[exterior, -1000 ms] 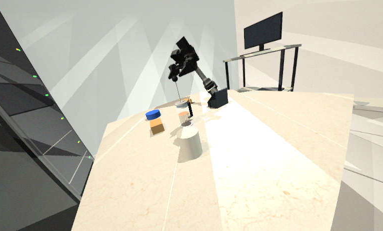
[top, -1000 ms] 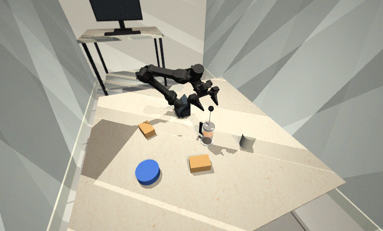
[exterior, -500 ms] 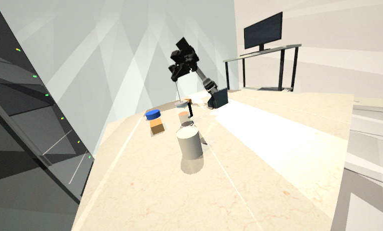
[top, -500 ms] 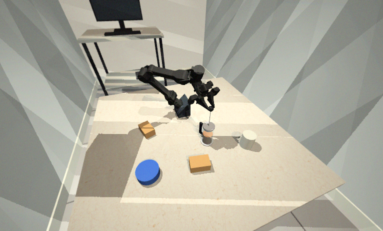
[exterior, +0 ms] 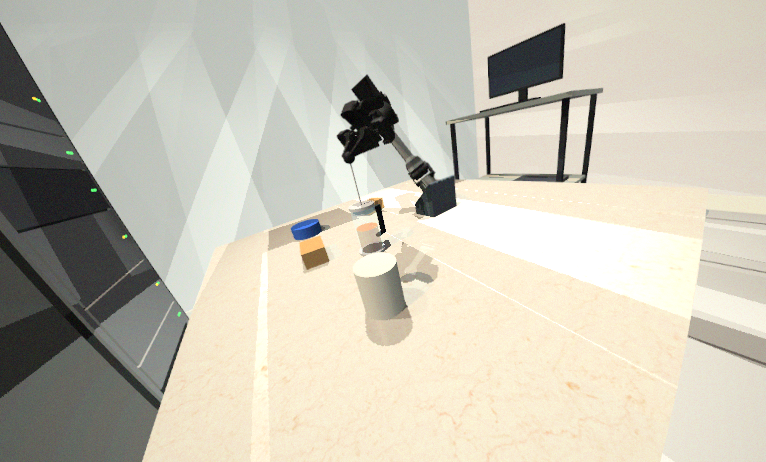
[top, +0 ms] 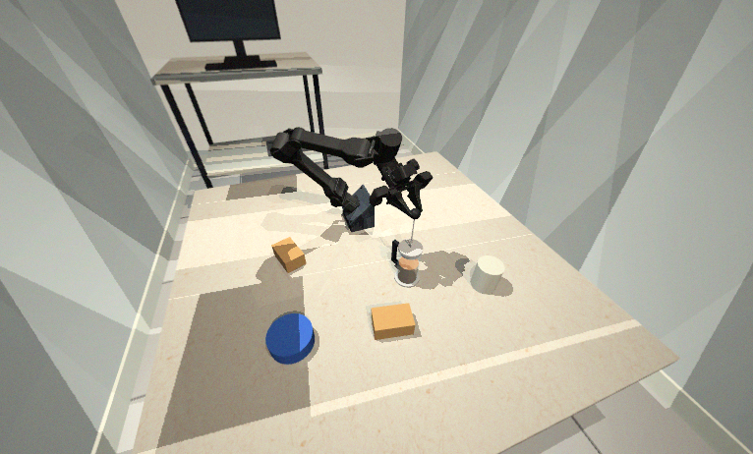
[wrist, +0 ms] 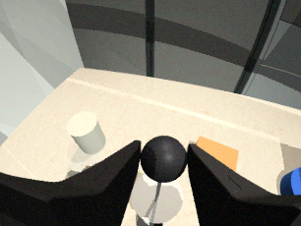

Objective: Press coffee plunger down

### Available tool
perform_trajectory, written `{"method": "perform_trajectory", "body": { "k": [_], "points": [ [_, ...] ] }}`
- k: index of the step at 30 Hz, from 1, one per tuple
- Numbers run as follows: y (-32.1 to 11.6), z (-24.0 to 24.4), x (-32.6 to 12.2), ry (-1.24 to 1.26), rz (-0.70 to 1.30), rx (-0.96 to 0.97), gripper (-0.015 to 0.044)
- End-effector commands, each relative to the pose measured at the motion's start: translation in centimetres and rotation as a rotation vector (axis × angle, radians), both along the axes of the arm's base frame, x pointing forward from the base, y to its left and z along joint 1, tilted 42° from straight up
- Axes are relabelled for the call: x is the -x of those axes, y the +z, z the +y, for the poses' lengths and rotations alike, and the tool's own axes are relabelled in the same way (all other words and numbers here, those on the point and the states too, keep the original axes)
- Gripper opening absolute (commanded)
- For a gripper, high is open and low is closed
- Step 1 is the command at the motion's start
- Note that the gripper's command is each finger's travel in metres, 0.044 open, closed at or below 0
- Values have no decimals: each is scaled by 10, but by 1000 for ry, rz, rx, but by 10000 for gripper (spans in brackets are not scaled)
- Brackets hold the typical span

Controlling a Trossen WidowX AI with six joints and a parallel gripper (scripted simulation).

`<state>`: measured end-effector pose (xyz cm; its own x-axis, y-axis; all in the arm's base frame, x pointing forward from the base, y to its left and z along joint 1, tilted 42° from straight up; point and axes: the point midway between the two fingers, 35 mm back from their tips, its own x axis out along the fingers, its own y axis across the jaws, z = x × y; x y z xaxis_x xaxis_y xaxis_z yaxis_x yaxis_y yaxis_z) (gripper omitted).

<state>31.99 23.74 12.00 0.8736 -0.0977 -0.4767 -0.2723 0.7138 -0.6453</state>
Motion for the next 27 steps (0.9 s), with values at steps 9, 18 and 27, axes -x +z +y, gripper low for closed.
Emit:
{"method": "perform_trajectory", "body": {
  "k": [9, 18, 27],
  "points": [
    [-20, -13, -5, -4, 11, 9, 126],
    [-32, -21, -8, -5, 12, 9, 126],
    [-44, -31, -10, -5, 12, 9, 126]
  ]
}}
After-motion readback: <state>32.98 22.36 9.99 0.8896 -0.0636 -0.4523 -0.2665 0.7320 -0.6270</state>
